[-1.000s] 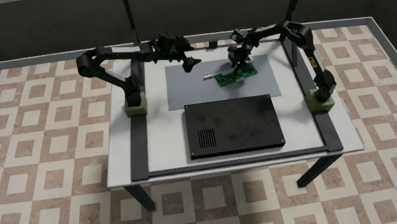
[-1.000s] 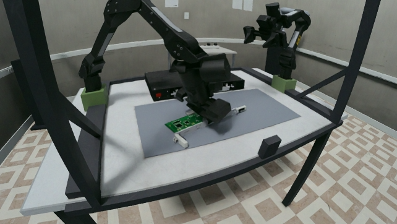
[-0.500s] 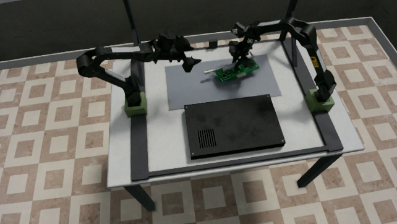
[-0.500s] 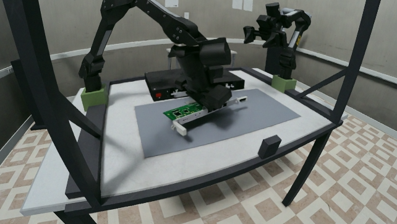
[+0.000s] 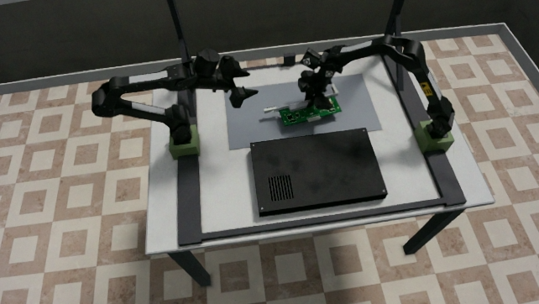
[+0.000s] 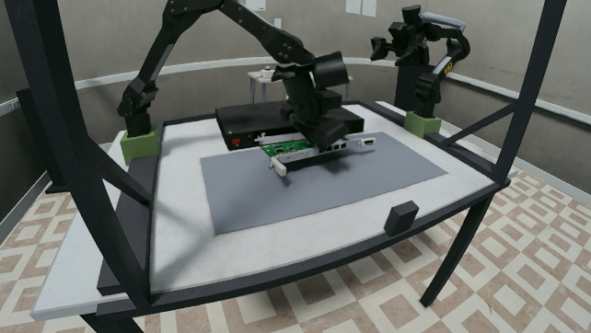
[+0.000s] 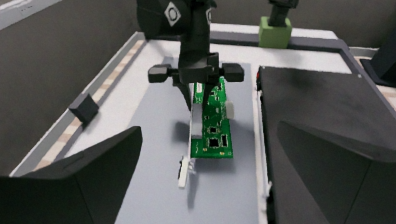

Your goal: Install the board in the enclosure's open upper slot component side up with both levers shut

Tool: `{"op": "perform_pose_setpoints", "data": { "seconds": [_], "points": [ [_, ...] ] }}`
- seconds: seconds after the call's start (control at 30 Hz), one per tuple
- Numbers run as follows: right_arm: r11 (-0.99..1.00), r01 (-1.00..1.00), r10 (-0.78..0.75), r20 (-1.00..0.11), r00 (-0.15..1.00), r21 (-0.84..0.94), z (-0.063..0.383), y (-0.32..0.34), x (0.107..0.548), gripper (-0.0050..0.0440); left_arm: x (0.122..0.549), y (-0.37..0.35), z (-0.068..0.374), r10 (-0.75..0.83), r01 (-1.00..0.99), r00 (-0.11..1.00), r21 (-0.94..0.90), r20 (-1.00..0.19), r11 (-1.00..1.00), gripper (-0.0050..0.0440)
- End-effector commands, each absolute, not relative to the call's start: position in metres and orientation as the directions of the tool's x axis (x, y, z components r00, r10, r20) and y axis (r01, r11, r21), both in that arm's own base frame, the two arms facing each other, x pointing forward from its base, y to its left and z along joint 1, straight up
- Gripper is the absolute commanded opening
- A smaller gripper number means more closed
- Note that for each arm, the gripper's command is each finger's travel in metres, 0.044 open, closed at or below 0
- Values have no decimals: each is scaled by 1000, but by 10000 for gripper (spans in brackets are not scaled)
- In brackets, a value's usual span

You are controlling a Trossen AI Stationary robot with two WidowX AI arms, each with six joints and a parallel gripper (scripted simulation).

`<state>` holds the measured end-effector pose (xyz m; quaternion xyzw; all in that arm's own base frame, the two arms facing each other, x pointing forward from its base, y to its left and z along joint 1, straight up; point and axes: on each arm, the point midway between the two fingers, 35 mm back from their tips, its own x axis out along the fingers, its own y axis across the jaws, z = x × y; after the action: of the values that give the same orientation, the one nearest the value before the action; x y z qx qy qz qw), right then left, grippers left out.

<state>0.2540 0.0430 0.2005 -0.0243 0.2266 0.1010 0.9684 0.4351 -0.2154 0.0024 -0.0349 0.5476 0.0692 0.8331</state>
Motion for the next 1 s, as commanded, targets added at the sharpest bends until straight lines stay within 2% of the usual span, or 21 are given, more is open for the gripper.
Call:
{"op": "perform_pose_setpoints", "data": {
  "seconds": [0.0,0.3,0.97],
  "points": [
    [983,-181,162,-435,886,-3,203,30,227,400,456,-218,31,5,-74,459,-32,-888,997,79],
    [991,-137,122,-437,891,-2,193,17,195,400,470,-204,31,-16,-12,464,-24,-886,1000,79],
    [991,-132,118,-430,895,-1,197,17,193,400,468,-184,36,-14,-13,471,-22,-882,1000,79]
  ]
}}
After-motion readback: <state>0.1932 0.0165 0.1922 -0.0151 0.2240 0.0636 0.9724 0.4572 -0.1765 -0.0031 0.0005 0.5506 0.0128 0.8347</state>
